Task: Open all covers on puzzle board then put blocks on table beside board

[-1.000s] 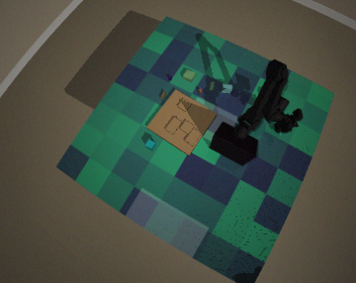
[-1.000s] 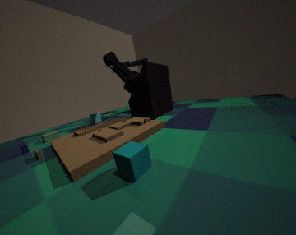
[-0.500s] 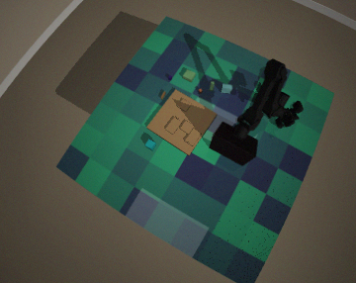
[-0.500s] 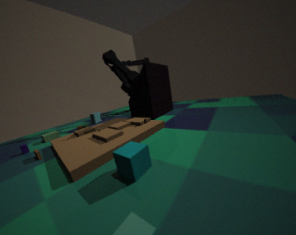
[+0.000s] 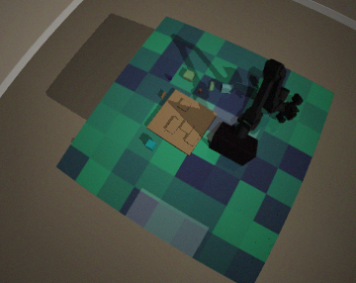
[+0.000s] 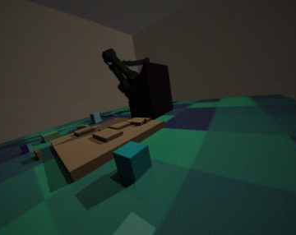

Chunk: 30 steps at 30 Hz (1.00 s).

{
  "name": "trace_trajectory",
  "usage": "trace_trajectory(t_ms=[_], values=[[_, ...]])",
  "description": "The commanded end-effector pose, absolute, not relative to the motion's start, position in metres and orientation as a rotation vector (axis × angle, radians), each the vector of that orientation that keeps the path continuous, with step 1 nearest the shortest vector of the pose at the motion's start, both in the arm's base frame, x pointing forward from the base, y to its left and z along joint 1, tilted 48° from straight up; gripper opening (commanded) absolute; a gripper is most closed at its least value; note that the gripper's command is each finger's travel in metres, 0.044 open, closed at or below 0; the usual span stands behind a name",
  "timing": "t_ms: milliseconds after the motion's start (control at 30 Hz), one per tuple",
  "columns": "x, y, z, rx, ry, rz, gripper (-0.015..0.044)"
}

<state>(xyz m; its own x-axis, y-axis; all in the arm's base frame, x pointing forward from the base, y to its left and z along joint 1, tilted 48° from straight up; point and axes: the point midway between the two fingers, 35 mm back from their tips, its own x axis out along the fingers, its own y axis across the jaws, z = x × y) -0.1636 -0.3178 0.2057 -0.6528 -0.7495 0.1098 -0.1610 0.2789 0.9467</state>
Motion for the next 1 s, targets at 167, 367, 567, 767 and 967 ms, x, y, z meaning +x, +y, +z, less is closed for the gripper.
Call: trace_trajectory(t_ms=[167, 367, 567, 767, 967], values=[[-0.151, -0.328, 0.225, 0.793, -1.920, -1.381, 0.0000], [-0.137, -0.338, 0.235, 0.803, -1.857, -1.378, 0.0000], [-0.118, -0.350, 0.248, 0.812, -1.777, -1.370, 0.0000], [-0.097, -0.361, 0.261, 0.817, -1.697, -1.359, 0.0000], [-0.074, -0.370, 0.274, 0.823, -1.616, -1.347, 0.0000]])
